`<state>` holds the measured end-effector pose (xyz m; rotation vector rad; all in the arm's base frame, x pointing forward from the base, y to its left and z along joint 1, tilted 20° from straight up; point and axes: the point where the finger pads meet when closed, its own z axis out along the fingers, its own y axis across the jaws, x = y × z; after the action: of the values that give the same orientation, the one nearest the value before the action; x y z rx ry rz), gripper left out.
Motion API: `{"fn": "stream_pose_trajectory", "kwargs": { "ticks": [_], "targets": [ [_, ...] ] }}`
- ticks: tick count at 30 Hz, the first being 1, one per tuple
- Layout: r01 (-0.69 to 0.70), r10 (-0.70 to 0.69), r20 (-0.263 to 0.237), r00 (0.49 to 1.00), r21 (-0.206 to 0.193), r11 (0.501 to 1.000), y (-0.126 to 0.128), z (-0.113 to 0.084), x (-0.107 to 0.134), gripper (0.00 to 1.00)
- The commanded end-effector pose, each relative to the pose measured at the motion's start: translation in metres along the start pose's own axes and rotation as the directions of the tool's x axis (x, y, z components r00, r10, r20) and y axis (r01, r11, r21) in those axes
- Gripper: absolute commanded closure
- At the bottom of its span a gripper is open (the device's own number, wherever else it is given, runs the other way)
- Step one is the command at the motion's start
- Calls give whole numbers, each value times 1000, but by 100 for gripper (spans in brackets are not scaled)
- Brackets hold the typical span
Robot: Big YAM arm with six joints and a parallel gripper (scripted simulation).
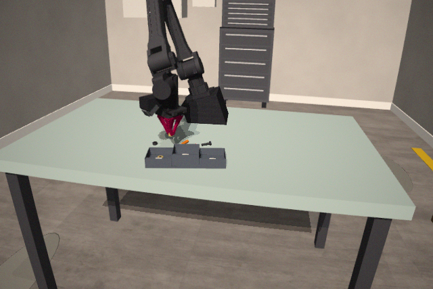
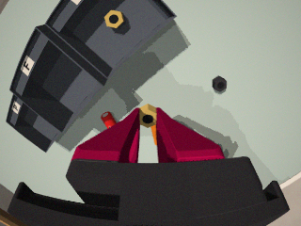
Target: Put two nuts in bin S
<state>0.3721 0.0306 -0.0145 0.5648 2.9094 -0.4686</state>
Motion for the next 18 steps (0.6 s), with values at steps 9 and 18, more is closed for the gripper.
{"fn": "stream_pose_trajectory", "kwargs": {
  "ticks": [9, 18],
  "targets": [
    [-11, 12, 39, 999, -30, 999, 16, -18, -13, 89],
    [-10, 11, 36, 999, -29, 1000, 17, -17, -13, 89]
  ]
}}
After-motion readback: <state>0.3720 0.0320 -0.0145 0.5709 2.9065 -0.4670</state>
